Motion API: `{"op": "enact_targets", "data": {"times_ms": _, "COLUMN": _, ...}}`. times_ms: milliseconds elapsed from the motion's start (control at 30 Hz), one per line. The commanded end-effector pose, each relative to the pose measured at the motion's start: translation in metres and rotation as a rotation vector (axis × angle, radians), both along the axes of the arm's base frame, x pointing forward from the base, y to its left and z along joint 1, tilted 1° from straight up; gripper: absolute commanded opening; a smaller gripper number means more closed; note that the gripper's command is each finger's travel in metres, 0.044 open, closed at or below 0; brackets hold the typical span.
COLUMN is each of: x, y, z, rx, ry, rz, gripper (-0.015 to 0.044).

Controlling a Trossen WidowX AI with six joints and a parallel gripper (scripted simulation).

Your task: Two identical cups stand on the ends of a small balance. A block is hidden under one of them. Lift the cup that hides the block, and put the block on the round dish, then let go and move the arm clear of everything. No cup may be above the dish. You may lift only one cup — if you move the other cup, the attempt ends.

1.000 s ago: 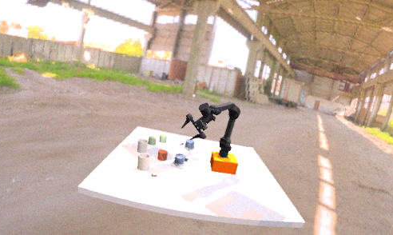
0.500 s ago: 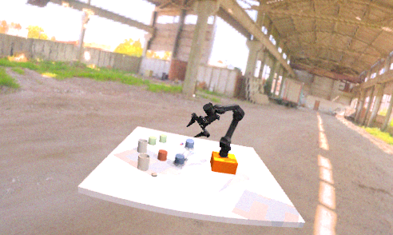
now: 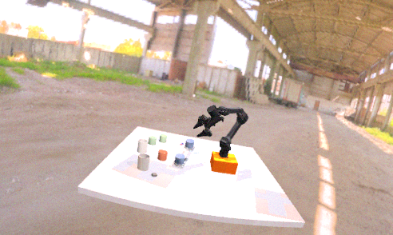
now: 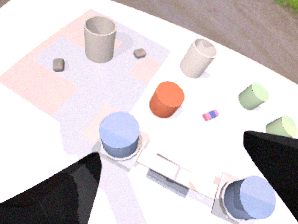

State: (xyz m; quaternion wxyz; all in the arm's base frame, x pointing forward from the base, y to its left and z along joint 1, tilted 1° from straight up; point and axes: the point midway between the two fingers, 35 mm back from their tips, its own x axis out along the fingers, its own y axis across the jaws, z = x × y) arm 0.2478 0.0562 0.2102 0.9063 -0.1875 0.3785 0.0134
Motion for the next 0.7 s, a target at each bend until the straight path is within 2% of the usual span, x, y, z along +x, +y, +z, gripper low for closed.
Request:
{"op": "enact_targets", "data": {"times_ms": 0, "x": -0.011, "y": -0.013, "z": -0.006, "rx": 0.058, "ry": -0.008, "rz": -0.102, "gripper": 0.044}}
{"op": "enact_targets", "data": {"times_ms": 500, "x": -0.058, "y": -0.058, "z": -0.037, "rx": 0.325, "ry": -0.083, "rz": -0.531, "gripper": 0.044}}
{"op": "enact_targets", "data": {"times_ms": 667, "x": -0.062, "y": -0.062, "z": -0.04, "rx": 0.351, "ry": -0.093, "rz": -0.572, "gripper": 0.044}}
